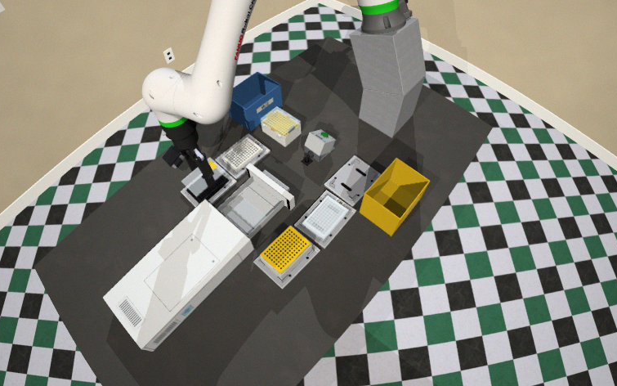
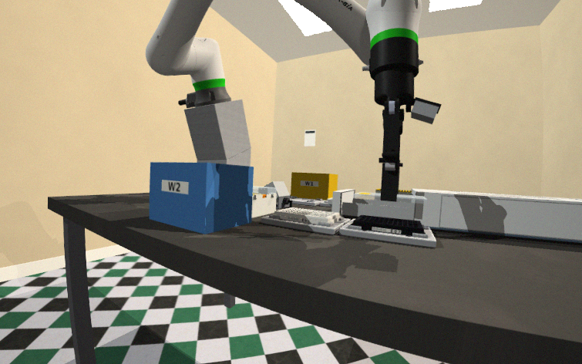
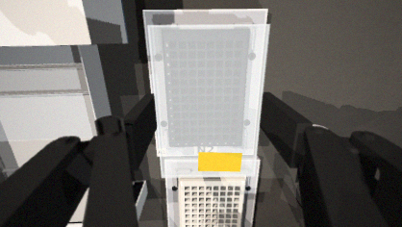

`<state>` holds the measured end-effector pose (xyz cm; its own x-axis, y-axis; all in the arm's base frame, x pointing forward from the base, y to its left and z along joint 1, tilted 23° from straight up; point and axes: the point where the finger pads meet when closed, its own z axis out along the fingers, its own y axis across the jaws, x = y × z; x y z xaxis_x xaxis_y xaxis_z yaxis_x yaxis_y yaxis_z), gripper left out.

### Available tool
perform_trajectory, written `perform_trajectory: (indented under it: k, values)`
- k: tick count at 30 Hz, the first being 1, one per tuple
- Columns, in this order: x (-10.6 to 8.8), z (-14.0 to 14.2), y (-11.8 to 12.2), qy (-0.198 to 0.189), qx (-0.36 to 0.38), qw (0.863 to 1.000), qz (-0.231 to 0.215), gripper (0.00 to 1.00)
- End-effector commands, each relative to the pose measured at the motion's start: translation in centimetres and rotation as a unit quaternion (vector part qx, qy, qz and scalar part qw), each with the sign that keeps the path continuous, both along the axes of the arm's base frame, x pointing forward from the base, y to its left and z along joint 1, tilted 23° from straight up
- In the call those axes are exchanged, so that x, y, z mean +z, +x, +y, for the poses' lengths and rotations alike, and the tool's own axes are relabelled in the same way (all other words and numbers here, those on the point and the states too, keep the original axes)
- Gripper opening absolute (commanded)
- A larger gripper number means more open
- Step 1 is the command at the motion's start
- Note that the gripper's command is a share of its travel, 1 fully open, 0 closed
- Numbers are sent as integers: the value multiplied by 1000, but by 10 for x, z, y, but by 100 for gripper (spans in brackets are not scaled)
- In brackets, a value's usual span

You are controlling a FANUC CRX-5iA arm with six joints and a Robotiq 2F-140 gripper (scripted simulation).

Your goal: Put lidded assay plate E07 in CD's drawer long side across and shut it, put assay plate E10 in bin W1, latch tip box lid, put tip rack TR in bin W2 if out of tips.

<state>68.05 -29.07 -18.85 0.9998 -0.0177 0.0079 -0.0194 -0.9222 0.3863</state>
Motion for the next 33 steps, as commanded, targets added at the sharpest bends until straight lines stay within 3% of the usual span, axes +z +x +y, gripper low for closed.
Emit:
perform_trajectory:
  k: [1, 23, 33]
  values:
    - [-4, -2, 1, 0, 0, 1000, -1, 10]
    - [-28, -12, 1, 0, 0, 1000, -1, 10]
    - [-29, -12, 1, 0, 0, 1000, -1, 10]
